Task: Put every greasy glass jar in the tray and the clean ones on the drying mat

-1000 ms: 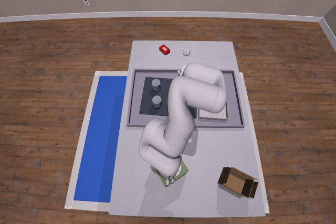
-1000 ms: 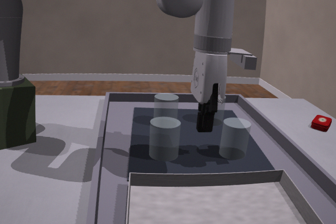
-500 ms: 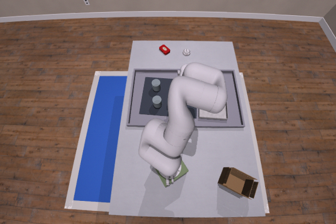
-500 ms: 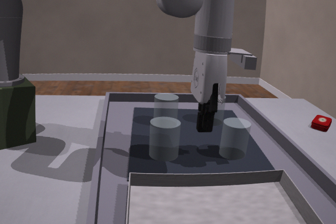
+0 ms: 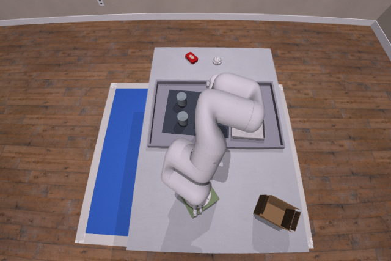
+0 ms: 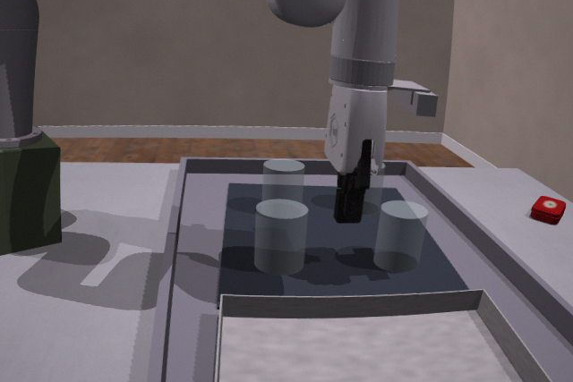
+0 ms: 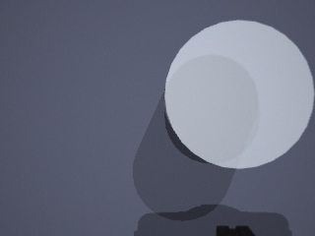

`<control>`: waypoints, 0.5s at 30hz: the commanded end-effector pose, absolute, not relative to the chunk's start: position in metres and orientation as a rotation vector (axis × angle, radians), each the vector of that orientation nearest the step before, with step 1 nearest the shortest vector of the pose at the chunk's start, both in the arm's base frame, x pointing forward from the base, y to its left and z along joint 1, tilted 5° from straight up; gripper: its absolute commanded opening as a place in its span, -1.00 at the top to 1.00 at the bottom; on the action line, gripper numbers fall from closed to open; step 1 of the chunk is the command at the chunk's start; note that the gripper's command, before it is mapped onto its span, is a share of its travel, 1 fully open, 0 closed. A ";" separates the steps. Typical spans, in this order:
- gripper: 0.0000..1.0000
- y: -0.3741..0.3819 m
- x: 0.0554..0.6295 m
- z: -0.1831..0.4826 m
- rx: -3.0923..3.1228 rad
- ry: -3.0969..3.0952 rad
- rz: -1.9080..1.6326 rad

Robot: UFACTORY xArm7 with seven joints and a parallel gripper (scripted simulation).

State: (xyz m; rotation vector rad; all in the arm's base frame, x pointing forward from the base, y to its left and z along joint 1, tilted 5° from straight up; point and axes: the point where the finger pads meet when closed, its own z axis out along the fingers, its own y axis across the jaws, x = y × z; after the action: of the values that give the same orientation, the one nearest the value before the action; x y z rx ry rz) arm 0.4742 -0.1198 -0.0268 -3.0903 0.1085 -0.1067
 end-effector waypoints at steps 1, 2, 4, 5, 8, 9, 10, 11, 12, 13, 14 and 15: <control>1.00 -0.121 0.476 -0.013 -3.092 0.109 -0.118; 1.00 -0.122 0.475 -0.006 -3.092 0.109 -0.118; 1.00 -0.122 0.474 0.010 -3.092 0.109 -0.118; 1.00 -0.123 0.474 0.017 -3.092 0.109 -0.118; 1.00 -0.124 0.472 0.040 -3.092 0.109 -0.118; 1.00 -0.124 0.471 0.048 -3.092 0.109 -0.118; 1.00 -0.124 0.471 0.048 -3.092 0.109 -0.118; 1.00 -0.124 0.471 0.048 -3.092 0.109 -0.118; 1.00 -0.116 0.472 0.048 -3.092 0.109 -0.118; 1.00 -0.108 0.474 0.049 -3.092 0.109 -0.118; 1.00 -0.100 0.475 0.049 -3.092 0.109 -0.118; 1.00 -0.092 0.476 0.049 -3.092 0.109 -0.118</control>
State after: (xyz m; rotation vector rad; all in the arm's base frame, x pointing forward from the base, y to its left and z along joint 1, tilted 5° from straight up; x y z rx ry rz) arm 0.4723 -0.1158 0.0456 -3.0938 0.1154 -0.1163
